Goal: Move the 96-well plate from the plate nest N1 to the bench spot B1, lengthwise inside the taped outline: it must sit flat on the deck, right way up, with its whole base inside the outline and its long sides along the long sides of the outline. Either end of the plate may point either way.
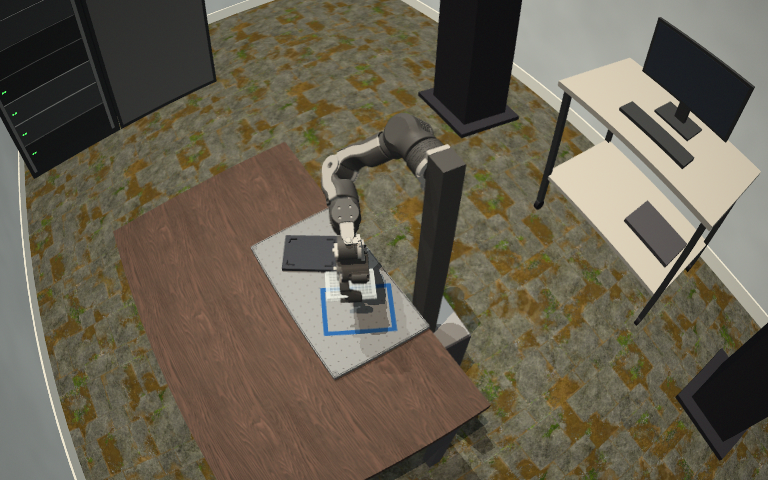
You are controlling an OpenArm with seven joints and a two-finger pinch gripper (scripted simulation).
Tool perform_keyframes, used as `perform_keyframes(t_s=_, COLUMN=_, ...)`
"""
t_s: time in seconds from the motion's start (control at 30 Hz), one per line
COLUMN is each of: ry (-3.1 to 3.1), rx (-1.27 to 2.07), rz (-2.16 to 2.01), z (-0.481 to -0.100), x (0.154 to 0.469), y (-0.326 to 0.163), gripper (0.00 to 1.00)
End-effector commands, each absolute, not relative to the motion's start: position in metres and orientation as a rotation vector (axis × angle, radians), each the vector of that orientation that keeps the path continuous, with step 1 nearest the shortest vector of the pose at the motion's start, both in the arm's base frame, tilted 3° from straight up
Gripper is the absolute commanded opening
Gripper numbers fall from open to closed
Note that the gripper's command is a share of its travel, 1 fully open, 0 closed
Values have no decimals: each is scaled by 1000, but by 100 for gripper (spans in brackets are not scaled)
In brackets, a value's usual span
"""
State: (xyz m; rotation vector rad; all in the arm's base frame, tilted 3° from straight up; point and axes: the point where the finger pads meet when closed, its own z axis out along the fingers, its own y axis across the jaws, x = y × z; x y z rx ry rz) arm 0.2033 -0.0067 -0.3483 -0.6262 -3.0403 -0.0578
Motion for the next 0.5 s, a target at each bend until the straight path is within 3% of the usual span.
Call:
perform_keyframes(t_s=0.0, ry=-3042, rx=-619, rz=-64, z=-347, x=202, y=-4, gripper=0)
perform_keyframes(t_s=0.47, ry=-3041, rx=-619, rz=-65, z=-348, x=196, y=31, gripper=0)
